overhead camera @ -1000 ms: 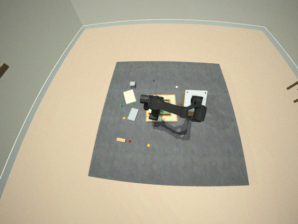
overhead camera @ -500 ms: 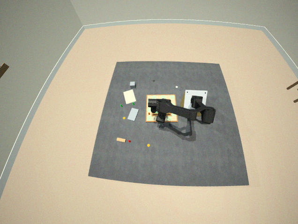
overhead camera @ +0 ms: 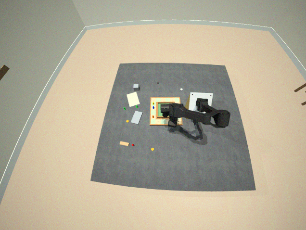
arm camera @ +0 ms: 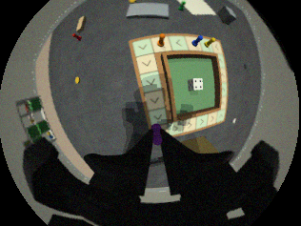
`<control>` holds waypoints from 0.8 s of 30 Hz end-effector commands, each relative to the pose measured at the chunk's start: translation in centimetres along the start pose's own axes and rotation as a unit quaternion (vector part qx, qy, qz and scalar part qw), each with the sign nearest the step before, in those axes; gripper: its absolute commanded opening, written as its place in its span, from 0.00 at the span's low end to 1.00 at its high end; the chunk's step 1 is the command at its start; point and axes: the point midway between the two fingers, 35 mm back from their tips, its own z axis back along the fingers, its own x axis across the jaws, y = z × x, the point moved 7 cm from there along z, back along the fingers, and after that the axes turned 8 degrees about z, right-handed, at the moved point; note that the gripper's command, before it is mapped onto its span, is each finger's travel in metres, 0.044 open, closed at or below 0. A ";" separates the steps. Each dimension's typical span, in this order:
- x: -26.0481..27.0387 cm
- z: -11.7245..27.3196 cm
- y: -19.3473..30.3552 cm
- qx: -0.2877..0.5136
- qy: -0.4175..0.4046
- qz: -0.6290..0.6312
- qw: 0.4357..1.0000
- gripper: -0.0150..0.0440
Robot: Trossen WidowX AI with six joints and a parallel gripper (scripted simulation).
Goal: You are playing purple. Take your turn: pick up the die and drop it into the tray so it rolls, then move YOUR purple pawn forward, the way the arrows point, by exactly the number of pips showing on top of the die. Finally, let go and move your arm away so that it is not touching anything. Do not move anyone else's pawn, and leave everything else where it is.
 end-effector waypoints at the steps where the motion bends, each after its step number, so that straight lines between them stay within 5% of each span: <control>1: -0.3 -0.7 1.6 0.000 -0.002 -0.001 1.000 0.25; 24: -1.5 -4.4 5.7 0.001 -0.003 -0.002 1.000 0.25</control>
